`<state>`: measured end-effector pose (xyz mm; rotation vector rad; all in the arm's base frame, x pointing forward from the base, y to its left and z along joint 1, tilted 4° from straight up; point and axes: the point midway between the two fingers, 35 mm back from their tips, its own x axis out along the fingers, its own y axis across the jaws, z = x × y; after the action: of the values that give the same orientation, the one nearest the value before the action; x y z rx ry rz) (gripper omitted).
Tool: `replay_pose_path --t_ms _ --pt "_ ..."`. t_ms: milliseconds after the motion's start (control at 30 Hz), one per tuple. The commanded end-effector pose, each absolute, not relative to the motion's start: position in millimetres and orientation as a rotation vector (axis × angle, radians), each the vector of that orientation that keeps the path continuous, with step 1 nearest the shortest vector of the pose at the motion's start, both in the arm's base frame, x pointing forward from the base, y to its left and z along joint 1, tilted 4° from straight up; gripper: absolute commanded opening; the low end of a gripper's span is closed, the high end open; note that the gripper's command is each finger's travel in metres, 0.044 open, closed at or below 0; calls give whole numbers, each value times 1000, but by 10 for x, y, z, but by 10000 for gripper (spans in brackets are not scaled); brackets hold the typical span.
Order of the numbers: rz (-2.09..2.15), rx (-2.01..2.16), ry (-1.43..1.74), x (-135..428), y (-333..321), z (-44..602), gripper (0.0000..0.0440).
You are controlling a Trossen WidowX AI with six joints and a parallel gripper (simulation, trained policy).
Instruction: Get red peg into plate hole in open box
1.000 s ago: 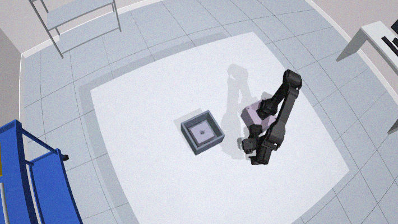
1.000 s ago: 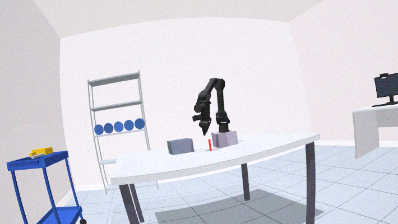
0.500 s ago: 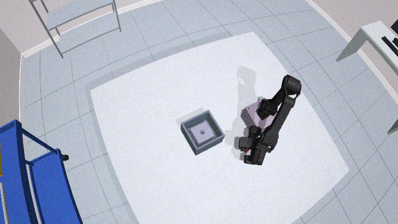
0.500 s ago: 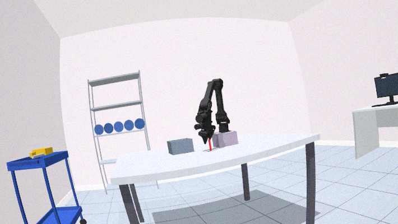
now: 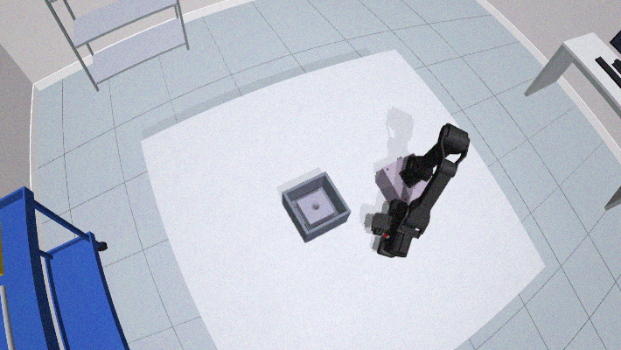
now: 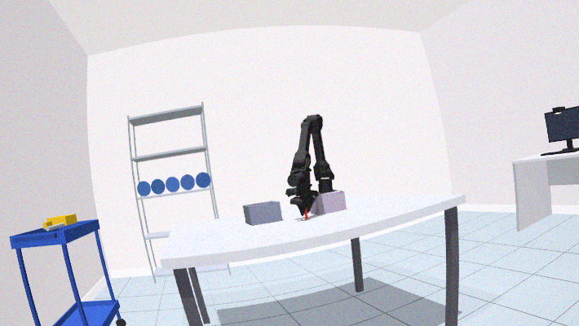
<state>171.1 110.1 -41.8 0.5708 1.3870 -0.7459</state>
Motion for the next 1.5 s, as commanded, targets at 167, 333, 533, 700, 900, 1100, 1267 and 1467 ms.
replay_pose_path --t_ms 167,333,533,700,900,1100,1267,1467 --pt "-757 610 1443 1713 1138 -435 48" --pt "-739 601 1422 1805 1118 -356 0" --pt "-710 555 1371 1934 1053 -169 0" --pt "-687 516 1331 2065 998 17 0" --pt "-669 483 1287 2243 920 262 0" --pt "-666 461 1252 2420 814 496 0" --pt "-677 452 1231 2561 683 639 0" --pt "-707 466 1220 2689 471 705 0"
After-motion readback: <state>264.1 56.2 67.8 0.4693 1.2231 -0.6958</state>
